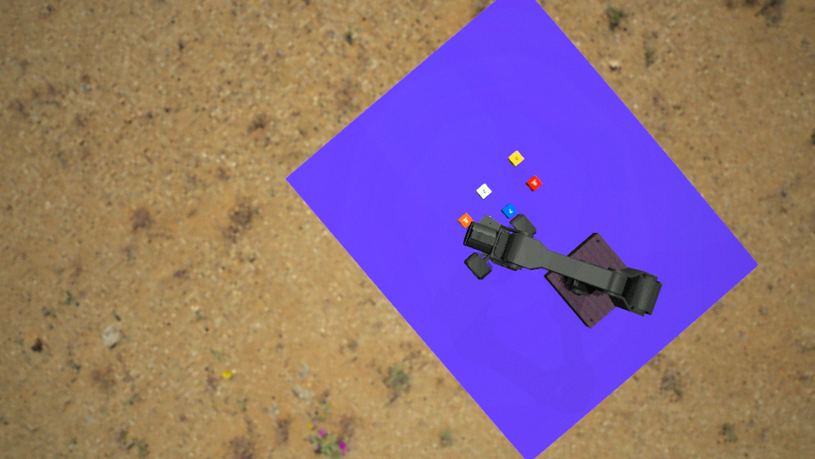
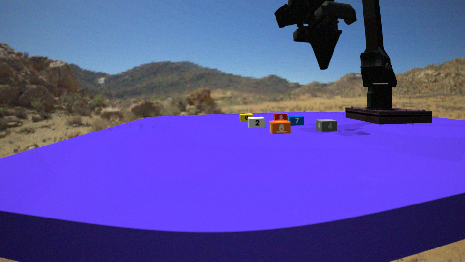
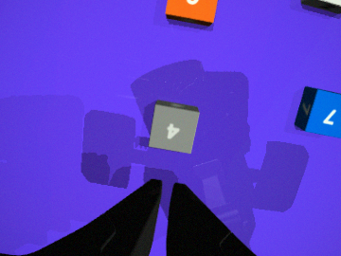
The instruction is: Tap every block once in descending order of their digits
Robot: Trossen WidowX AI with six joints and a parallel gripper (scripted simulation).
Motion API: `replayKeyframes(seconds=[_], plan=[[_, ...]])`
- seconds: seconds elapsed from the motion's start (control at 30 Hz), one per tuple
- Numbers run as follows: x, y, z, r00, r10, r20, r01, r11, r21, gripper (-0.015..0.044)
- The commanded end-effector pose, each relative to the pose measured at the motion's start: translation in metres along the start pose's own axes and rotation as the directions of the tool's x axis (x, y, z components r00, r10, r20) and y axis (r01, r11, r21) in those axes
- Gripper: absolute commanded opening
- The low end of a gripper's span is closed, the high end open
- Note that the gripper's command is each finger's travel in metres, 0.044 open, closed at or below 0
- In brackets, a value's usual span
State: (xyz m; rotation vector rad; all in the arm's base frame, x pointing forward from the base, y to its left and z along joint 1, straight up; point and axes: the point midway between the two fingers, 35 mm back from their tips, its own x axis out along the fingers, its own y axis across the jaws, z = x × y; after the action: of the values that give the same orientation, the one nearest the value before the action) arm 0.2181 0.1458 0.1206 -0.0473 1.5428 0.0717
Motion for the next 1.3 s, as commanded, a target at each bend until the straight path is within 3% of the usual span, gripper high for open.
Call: replayKeyframes(seconds=[0.0,0.33,0.5,0.7,1.27], plan=[[-0.012,-0.002,-0.003,1.0,-0.004,-0.009,0.004,1.0,0.004,0.002],[-0.014,-0.081,0.112,1.0,-0.011,0.0,0.011,1.0,0.004,0.002],[-0.011,-0.084,0.115,1.0,-0.011,0.0,0.011,1.0,0.004,0.002],[0.065,-0.085,0.115,1.0,-0.011,0.0,0.011,1.0,0.004,0.002],[0.081,-0.085,0.115,1.0,-0.011,0.0,0.011,1.0,0.004,0.002]])
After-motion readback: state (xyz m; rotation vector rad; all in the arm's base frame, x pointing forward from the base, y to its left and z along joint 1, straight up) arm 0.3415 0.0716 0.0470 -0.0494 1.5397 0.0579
